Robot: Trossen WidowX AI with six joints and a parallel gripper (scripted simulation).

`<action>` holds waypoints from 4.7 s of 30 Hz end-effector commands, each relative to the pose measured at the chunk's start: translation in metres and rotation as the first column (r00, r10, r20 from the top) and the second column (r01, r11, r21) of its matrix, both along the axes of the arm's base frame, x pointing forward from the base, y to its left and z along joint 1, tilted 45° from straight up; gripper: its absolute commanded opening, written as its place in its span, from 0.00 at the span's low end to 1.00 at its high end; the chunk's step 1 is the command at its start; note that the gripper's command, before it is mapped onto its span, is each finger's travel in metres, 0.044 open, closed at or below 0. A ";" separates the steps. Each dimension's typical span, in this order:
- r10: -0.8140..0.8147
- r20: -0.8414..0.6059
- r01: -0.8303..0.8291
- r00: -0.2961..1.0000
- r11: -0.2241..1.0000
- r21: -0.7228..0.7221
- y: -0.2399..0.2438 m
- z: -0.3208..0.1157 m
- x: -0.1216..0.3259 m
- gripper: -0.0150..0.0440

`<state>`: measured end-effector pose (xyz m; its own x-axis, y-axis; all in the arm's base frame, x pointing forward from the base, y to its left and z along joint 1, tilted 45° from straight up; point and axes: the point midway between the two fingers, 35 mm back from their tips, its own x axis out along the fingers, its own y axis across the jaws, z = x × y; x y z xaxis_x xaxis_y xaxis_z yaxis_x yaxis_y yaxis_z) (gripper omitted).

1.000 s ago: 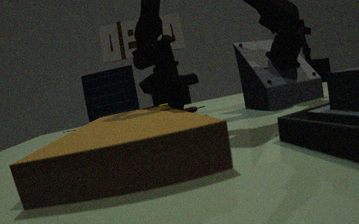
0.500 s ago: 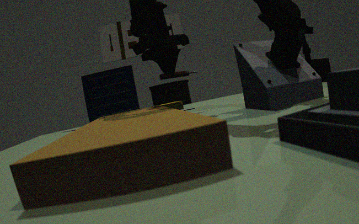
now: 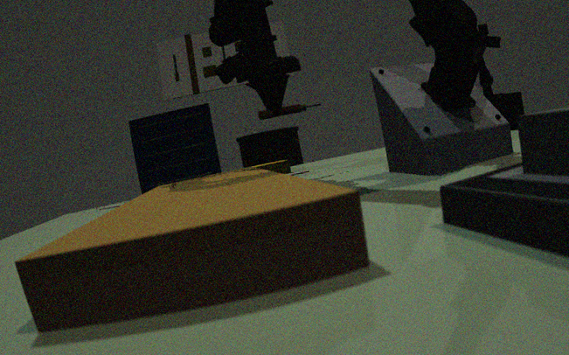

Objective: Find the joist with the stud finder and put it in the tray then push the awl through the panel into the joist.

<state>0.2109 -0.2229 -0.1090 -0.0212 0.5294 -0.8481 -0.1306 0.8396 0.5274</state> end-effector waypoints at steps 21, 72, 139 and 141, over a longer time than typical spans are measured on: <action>-0.582 -0.008 0.495 0.813 0.698 -0.517 -0.036 0.003 -0.027 0.25; -0.844 0.536 0.833 0.003 -0.295 -0.467 -0.024 0.077 0.021 0.25; -0.738 0.644 0.821 -0.203 -0.486 -0.299 0.130 0.144 0.147 0.25; -0.738 0.644 0.821 -0.203 -0.486 -0.299 0.131 0.143 0.147 0.25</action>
<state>0.3578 -0.0905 0.0348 -0.0139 -0.6332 -0.7739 0.9979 -0.0581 0.0297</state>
